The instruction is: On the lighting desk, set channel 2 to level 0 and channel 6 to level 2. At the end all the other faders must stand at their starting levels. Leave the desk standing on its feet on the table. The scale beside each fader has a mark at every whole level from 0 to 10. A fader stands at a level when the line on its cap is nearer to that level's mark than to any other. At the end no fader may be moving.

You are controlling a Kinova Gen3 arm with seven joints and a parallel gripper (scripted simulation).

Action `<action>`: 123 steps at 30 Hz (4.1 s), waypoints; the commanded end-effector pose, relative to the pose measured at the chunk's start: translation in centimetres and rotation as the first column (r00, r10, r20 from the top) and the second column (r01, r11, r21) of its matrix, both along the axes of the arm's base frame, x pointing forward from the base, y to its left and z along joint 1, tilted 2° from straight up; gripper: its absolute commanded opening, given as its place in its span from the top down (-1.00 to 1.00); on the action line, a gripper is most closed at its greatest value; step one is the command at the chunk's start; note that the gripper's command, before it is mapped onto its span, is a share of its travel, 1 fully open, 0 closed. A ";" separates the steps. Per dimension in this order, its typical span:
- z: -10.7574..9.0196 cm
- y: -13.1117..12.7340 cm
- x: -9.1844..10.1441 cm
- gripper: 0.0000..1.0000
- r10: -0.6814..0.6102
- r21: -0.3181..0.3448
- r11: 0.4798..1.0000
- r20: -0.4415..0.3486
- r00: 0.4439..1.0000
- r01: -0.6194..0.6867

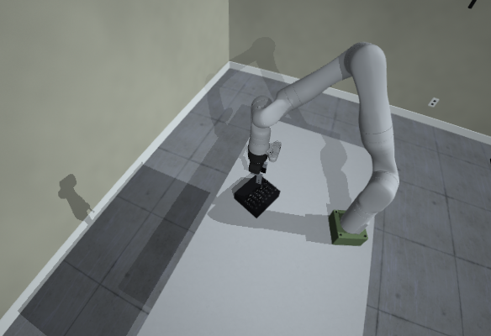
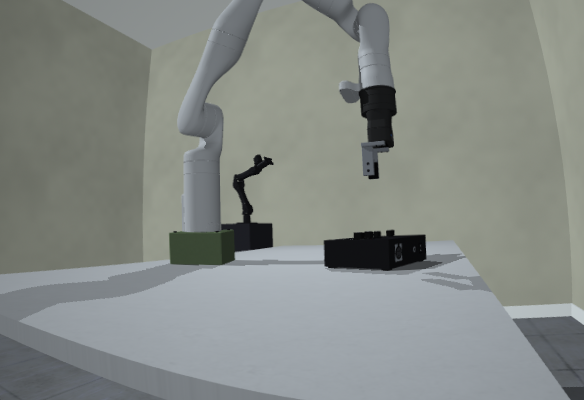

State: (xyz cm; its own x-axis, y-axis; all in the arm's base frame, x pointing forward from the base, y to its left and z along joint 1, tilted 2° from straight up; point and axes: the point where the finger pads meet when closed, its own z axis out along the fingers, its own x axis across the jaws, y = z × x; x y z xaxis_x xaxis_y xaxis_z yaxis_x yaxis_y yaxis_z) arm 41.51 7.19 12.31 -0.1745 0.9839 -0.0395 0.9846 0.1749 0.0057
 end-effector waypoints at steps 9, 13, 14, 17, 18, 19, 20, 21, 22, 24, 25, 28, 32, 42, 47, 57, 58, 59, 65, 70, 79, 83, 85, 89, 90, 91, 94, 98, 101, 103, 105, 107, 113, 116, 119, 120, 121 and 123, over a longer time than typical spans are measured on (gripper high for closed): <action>0.2 0.1 0.4 -1.00 -0.008 0.004 1.000 0.013 1.000 0.008; 0.2 0.1 0.4 -1.00 -0.008 0.004 1.000 0.013 1.000 0.008; 0.2 0.1 0.4 -1.00 -0.008 0.004 1.000 0.013 1.000 0.008; 0.2 0.1 0.4 -1.00 -0.008 0.004 1.000 0.013 1.000 0.008; 0.2 0.1 0.4 -1.00 -0.008 0.004 1.000 0.013 1.000 0.008; 0.2 0.1 0.4 -1.00 -0.008 0.004 1.000 0.013 1.000 0.008; 0.2 0.1 0.4 -1.00 -0.008 0.004 1.000 0.013 1.000 0.008; 0.2 0.1 0.4 -1.00 -0.008 0.004 1.000 0.013 1.000 0.008; 0.2 0.1 0.4 -1.00 -0.008 0.004 1.000 0.013 1.000 0.008; 0.2 0.1 0.4 -1.00 -0.008 0.004 1.000 0.013 1.000 0.008; 0.2 0.1 0.4 -1.00 -0.008 0.004 1.000 0.013 1.000 0.008; 0.2 0.1 0.4 -1.00 -0.008 0.004 1.000 0.013 1.000 0.008; 0.2 0.1 0.4 -1.00 -0.008 0.004 1.000 0.013 1.000 0.008; 0.2 0.1 0.4 -1.00 -0.008 0.004 1.000 0.013 1.000 0.008; 0.2 0.1 0.4 -1.00 -0.004 0.004 1.000 0.012 1.000 0.004; 0.0 0.0 0.4 -1.00 0.037 0.000 0.999 0.007 0.999 -0.037; 0.0 0.0 0.3 -1.00 0.046 0.000 0.999 0.006 0.999 -0.046; 0.0 0.0 0.3 -1.00 0.057 -0.001 0.998 0.005 0.998 -0.057; -0.4 -0.2 0.2 -1.00 0.146 -0.007 0.989 -0.006 0.989 -0.146; -0.7 -0.4 0.1 -1.00 0.207 -0.010 0.978 -0.013 0.978 -0.207; -1.7 -0.9 0.0 -1.00 0.445 -0.013 0.895 -0.044 0.895 -0.446; -2.1 -1.0 0.0 -1.00 0.536 -0.010 0.843 -0.055 0.842 -0.537; -2.2 -1.1 0.0 -1.00 0.567 -0.009 0.823 -0.059 0.822 -0.568; -2.8 -1.3 0.1 -1.00 0.689 -0.001 0.723 -0.074 0.721 -0.691; -3.0 -1.3 0.2 -1.00 0.718 0.002 0.694 -0.078 0.692 -0.720; -3.1 -1.3 0.2 -1.00 0.746 0.005 0.663 -0.081 0.661 -0.749; -3.6 -1.4 0.4 -1.00 0.826 0.015 0.560 -0.089 0.557 -0.828; -4.2 -1.4 0.6 -1.00 0.912 0.030 0.403 -0.096 0.398 -0.915; -4.3 -1.3 0.7 -1.00 0.930 0.034 0.360 -0.097 0.355 -0.932; -4.6 -1.3 0.9 -1.00 0.959 0.043 0.273 -0.098 0.267 -0.961; -4.9 -1.2 1.1 -1.00 0.979 0.051 0.182 -0.098 0.177 -0.982; -5.2 -1.0 1.3 -1.00 0.992 0.058 0.091 -0.097 0.085 -0.994; -6.0 -0.5 1.9 -1.00 0.979 0.076 -0.180 -0.086 -0.187 -0.981; -6.4 -0.1 2.2 -1.00 0.947 0.082 -0.306 -0.079 -0.313 -0.948; -6.5 0.0 2.3 -1.00 0.933 0.083 -0.346 -0.077 -0.352 -0.934; -6.6 0.1 2.4 -1.00 0.917 0.084 -0.385 -0.074 -0.391 -0.919; -6.7 0.3 2.5 -1.00 0.901 0.085 -0.422 -0.072 -0.428 -0.903; -6.9 0.5 2.7 -1.00 0.865 0.086 -0.492 -0.067 -0.498 -0.866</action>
State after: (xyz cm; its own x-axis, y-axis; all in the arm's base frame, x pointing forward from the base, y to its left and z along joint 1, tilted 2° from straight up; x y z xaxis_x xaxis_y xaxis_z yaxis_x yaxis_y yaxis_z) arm 44.26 7.73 5.89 -0.8197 -0.5709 0.0461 -0.5727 0.8178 -0.0569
